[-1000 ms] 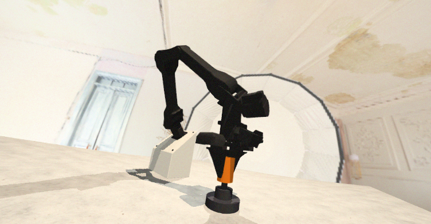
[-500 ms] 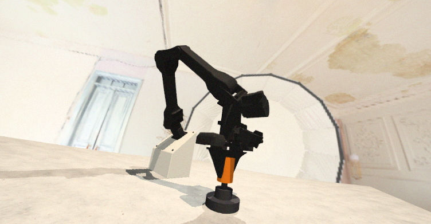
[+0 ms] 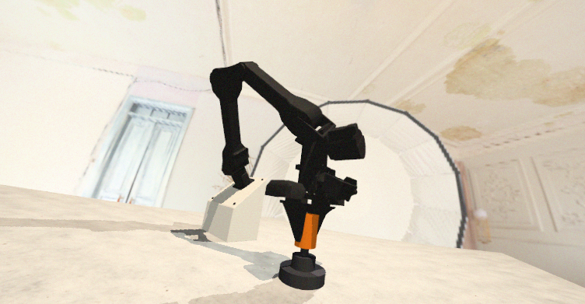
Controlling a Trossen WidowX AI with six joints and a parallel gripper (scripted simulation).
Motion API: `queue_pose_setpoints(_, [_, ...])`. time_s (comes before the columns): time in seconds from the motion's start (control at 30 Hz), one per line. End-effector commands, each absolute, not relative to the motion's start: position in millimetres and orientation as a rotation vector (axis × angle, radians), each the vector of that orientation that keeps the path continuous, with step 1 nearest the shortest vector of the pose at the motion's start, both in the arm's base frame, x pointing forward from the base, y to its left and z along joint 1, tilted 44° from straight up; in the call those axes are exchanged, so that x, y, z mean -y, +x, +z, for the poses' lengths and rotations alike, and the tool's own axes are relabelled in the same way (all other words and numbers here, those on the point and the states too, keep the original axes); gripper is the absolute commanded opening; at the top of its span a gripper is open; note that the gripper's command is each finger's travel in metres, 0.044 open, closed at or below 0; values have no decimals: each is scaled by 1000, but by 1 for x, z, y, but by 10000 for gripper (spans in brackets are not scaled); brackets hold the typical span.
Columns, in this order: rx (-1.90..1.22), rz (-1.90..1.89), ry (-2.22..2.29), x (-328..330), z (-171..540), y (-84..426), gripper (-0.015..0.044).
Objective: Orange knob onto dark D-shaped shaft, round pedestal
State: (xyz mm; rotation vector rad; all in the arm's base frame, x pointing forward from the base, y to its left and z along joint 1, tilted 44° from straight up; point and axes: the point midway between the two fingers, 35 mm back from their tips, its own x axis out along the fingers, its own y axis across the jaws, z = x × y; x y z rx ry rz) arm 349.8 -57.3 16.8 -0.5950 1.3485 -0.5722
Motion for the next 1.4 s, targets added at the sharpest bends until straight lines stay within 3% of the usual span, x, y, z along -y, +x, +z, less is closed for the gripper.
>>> queue_pose_setpoints(0.0, [-1356,-558,-616,58,17,350,0])
queue_pose_setpoints(1.37, [-1331,-603,-560,58,15,351,0])
